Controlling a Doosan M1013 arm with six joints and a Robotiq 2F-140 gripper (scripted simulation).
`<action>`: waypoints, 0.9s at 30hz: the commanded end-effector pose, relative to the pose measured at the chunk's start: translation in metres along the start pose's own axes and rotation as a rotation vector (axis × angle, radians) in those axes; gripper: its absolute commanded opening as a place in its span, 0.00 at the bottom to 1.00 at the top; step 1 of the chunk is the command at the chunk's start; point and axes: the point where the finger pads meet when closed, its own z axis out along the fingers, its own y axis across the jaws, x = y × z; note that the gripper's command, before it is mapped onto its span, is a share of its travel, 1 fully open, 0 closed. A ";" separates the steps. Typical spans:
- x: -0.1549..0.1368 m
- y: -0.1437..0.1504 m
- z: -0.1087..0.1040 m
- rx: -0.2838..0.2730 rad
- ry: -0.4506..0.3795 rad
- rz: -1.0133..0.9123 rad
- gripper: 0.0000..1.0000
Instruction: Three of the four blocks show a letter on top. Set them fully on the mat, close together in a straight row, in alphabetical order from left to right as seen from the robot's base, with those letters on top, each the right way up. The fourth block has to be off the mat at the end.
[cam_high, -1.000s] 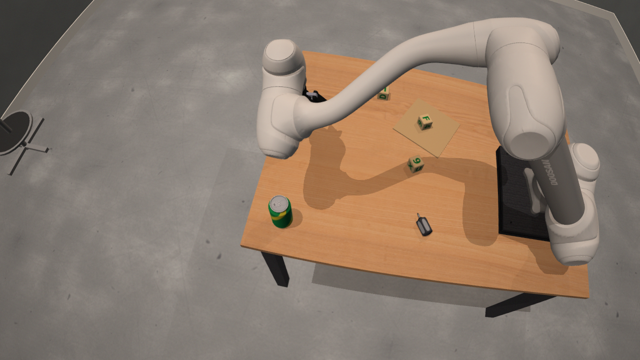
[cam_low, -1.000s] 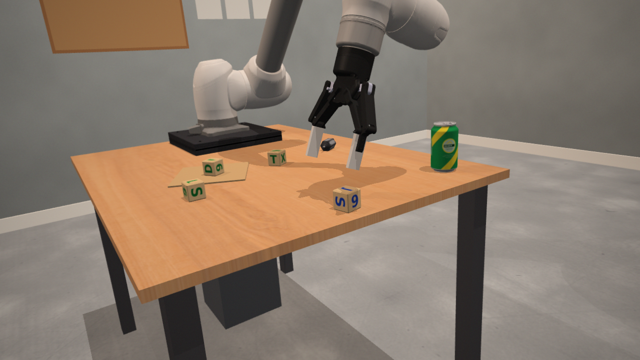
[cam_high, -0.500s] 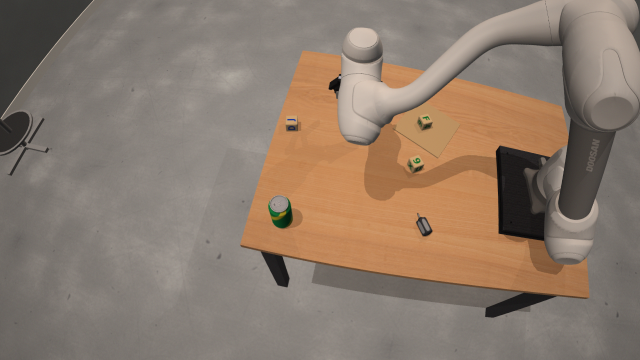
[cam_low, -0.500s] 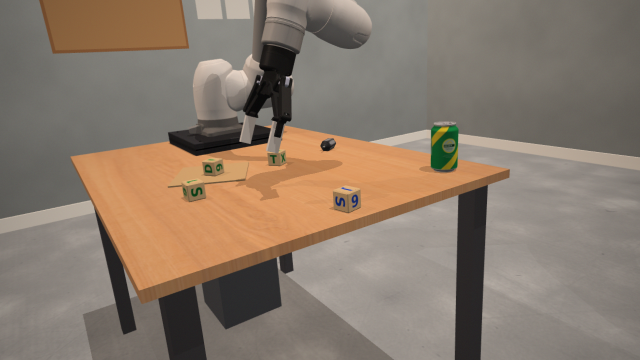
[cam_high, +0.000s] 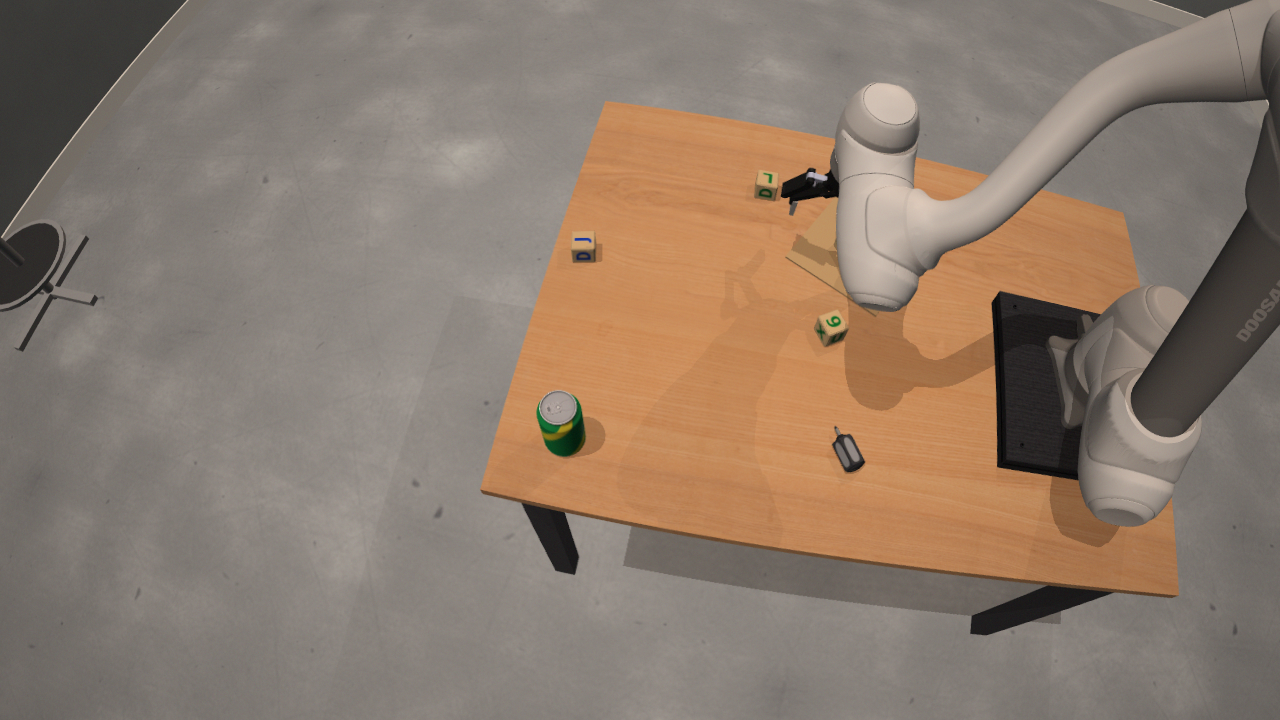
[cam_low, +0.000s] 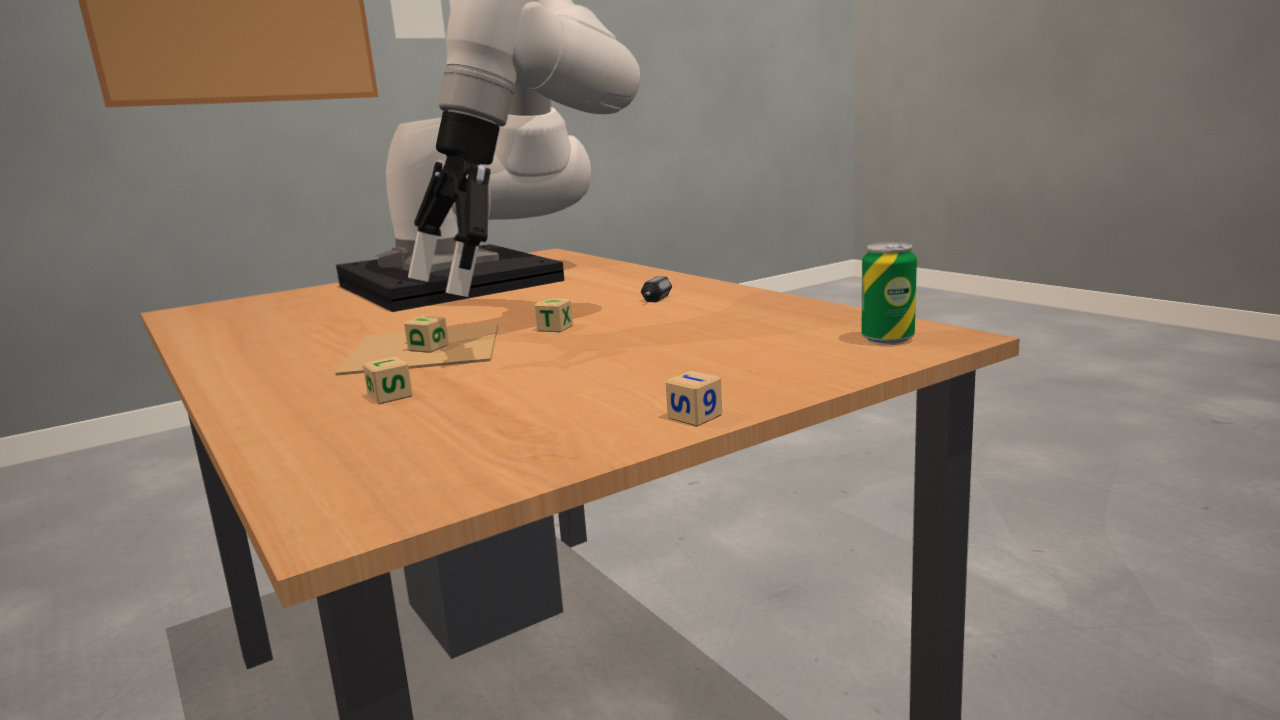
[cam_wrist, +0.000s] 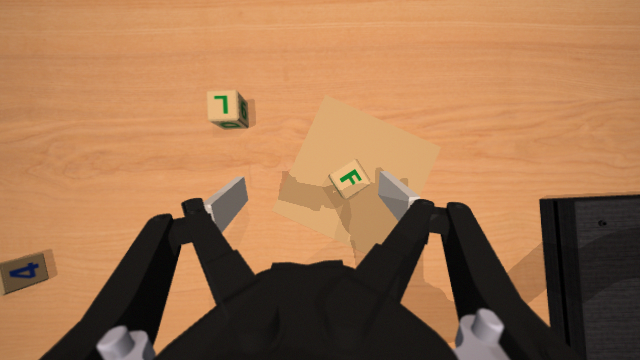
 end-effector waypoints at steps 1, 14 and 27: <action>-0.002 0.046 0.004 0.007 -0.003 -0.001 1.00; -0.002 0.049 0.004 0.007 -0.004 -0.001 1.00; -0.002 0.049 0.004 0.007 -0.004 -0.001 1.00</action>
